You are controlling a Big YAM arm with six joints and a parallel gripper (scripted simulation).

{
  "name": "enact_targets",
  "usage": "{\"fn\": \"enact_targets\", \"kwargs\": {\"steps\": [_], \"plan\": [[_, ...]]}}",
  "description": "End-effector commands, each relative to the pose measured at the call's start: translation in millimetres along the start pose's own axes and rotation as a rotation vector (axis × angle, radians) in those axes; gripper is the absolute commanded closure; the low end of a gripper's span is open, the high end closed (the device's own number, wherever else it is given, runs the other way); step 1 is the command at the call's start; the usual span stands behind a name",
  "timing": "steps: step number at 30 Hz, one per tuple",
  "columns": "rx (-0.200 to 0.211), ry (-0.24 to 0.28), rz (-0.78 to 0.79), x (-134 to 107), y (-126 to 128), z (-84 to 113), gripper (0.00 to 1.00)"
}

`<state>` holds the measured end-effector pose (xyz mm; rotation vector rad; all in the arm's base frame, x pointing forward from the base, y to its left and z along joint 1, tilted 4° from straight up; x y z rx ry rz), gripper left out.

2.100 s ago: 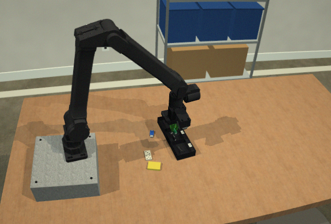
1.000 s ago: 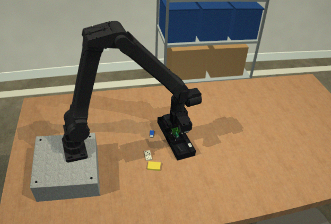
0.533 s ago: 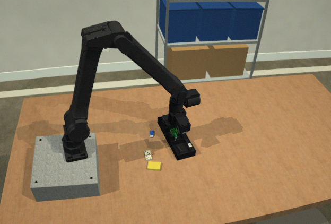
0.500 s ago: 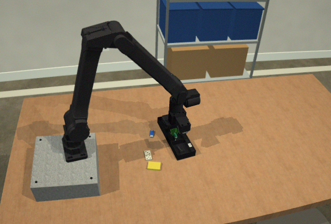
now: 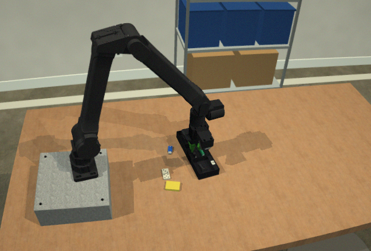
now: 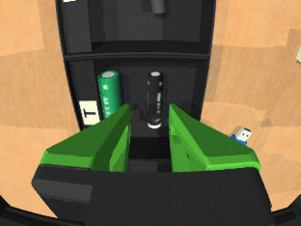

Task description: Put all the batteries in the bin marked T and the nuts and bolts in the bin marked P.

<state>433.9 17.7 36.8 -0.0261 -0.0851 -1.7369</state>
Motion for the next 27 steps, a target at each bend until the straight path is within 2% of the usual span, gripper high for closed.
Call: {"fn": "enact_targets", "kwargs": {"steps": [1, 7, 8, 11, 13, 15, 17, 20, 23, 24, 27], "plan": [[0.029, 0.003, 0.004, 4.3, 0.9, 6.5, 0.72], [0.030, 0.003, 0.004, 4.5, 0.6, 6.8, 0.72], [0.015, 0.000, 0.006, 3.8, -2.7, 15.2, 0.72], [0.016, 0.000, 0.007, -0.5, -3.8, 30.5, 0.72], [0.037, 0.005, 0.005, -4.0, 4.3, 44.1, 0.72], [0.037, 0.005, 0.005, -4.0, 4.3, 44.1, 0.72], [-0.002, -0.004, -0.004, 0.9, 2.1, 27.7, 0.72], [-0.004, -0.005, -0.005, 1.0, 1.2, 26.9, 0.72], [0.001, -0.003, -0.005, 0.5, 3.4, 28.0, 0.72], [0.031, 0.004, 0.000, -0.3, 6.8, 36.1, 0.72], [0.031, 0.004, 0.000, -0.4, 7.1, 36.3, 0.72]]}}
Point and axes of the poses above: the point where the finger pads meet when closed, its own z axis back along the fingers, its own y axis across the jaws, x = y × z, the point moved 9 cm from there along z, back along the fingers, and after that the axes turned 9 degrees about -z, right-handed, at the moved point
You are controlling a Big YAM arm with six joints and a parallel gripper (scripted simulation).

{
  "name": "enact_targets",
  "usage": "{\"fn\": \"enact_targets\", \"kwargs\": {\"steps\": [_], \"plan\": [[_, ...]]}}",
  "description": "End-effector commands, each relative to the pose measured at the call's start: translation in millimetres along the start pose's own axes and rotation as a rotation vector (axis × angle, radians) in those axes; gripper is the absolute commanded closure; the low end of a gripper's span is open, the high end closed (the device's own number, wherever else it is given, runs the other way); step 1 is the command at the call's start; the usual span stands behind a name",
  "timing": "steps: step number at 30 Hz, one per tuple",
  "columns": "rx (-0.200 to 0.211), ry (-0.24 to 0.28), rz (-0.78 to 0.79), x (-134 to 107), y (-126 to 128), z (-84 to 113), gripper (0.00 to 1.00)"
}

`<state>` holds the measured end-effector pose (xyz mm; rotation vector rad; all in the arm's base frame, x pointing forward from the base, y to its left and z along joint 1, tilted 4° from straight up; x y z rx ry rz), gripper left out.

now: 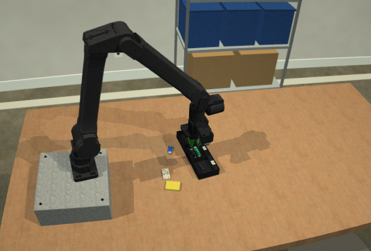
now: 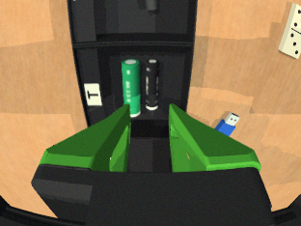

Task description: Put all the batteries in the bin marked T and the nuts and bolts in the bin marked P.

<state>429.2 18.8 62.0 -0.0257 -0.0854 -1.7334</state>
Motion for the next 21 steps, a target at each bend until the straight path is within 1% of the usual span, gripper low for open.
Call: {"fn": "enact_targets", "kwargs": {"steps": [1, 21], "plan": [[0.031, 0.004, -0.003, -1.7, 11.0, 11.0, 0.72], [0.031, 0.004, -0.003, -2.1, 12.4, 12.2, 0.72]]}}
Point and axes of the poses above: the point where the finger pads meet when closed, its own z axis back along the fingers, its own y axis across the jaws, x = y × z, the point moved 9 cm from there along z, back along the fingers, and after that the axes turned 9 degrees about -z, right-handed, at the moved point
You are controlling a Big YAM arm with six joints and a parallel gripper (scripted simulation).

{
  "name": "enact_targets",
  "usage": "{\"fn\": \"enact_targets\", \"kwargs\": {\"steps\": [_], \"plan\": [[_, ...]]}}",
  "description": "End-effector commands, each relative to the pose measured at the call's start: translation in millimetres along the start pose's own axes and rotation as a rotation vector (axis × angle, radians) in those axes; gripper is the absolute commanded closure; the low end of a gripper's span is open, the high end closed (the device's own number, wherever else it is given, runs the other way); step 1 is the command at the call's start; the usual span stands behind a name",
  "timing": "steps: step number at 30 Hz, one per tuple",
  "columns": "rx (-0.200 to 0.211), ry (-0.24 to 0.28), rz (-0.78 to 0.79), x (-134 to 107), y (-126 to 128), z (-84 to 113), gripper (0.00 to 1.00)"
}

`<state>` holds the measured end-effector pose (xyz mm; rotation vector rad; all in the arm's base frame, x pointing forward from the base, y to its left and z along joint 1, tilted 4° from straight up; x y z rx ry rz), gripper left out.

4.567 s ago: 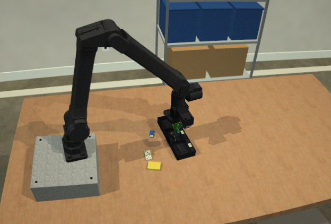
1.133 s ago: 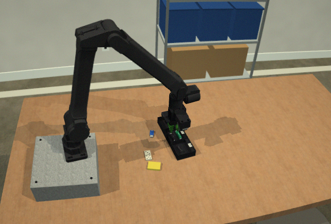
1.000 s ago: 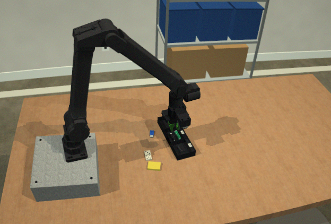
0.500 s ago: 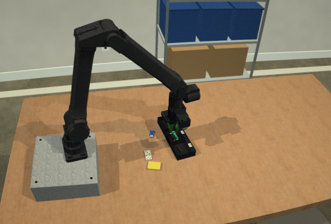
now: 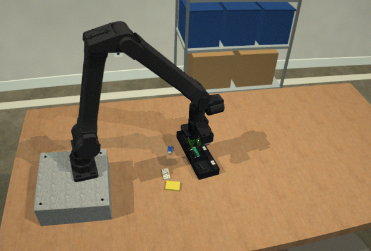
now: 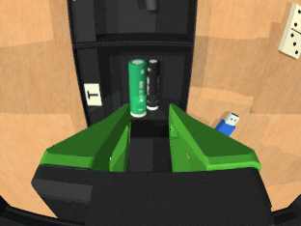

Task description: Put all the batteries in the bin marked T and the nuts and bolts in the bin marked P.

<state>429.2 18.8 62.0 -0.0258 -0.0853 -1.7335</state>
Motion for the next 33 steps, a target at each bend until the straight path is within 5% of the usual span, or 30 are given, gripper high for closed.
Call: {"fn": "enact_targets", "kwargs": {"steps": [1, 30, 31, 33], "plan": [[0.031, 0.004, -0.003, -2.1, 12.4, 12.3, 0.72], [0.024, 0.002, -0.007, -8.7, 23.5, 11.4, 0.72], [0.056, 0.010, -0.007, -9.3, 25.4, 29.8, 0.00], [0.063, 0.012, -0.005, -10.1, 25.4, 40.9, 0.00]]}}
Point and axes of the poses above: the point where the finger pads meet when closed, its own z axis back along the fingers, its own y axis across the jaws, x = y × z, the point moved 9 cm from there along z, back along the fingers, and after that the axes turned 9 degrees about -z, right-handed, at the moved point
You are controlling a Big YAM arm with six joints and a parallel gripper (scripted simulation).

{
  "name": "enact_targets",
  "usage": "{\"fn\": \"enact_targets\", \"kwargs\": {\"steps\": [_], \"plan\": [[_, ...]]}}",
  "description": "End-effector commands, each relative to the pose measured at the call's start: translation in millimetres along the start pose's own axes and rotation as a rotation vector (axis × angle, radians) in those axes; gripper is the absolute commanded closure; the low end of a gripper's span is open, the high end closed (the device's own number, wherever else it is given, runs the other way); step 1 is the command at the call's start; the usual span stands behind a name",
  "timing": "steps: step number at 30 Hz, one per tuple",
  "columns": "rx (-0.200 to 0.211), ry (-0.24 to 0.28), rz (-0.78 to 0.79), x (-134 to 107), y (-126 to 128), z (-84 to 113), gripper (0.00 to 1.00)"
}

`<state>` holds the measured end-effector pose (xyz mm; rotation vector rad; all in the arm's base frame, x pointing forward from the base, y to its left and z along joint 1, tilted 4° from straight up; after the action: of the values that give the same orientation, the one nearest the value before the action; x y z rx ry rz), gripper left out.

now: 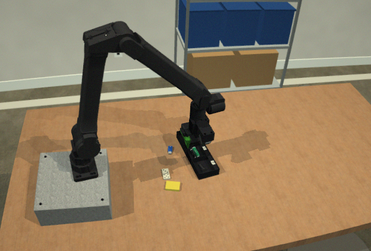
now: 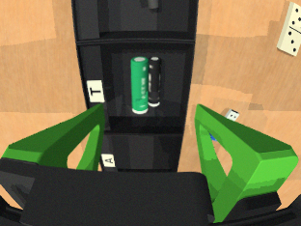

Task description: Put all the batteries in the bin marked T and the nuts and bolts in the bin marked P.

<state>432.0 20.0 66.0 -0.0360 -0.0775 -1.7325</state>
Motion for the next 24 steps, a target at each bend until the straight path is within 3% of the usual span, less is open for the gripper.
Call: {"fn": "enact_targets", "kwargs": {"steps": [1, 17, 19, 20, 21, 22, 24], "plan": [[0.074, 0.014, -0.007, -8.6, 22.2, 37.2, 0.00], [0.079, 0.016, -0.008, -7.7, 19.8, 100.6, 0.00], [0.079, 0.016, -0.008, -7.7, 19.8, 100.6, 0.00], [0.042, 0.006, -0.011, -6.1, 20.8, 88.5, 0.00], [0.042, 0.007, -0.012, -6.0, 20.8, 92.7, 0.00], [0.078, 0.016, -0.013, -5.2, 19.7, 112.5, 0.00], [0.080, 0.017, -0.008, -7.4, 18.7, 121.7, 0.00]]}}
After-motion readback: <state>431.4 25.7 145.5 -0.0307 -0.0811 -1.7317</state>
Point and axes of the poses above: the point where the finger pads meet when closed, its own z axis back along the fingers, its own y axis across the jaws, x = y × z, the point moved 9 cm from there along z, back along the fingers, and after that the axes turned 9 degrees about -z, right-handed, at the moved point
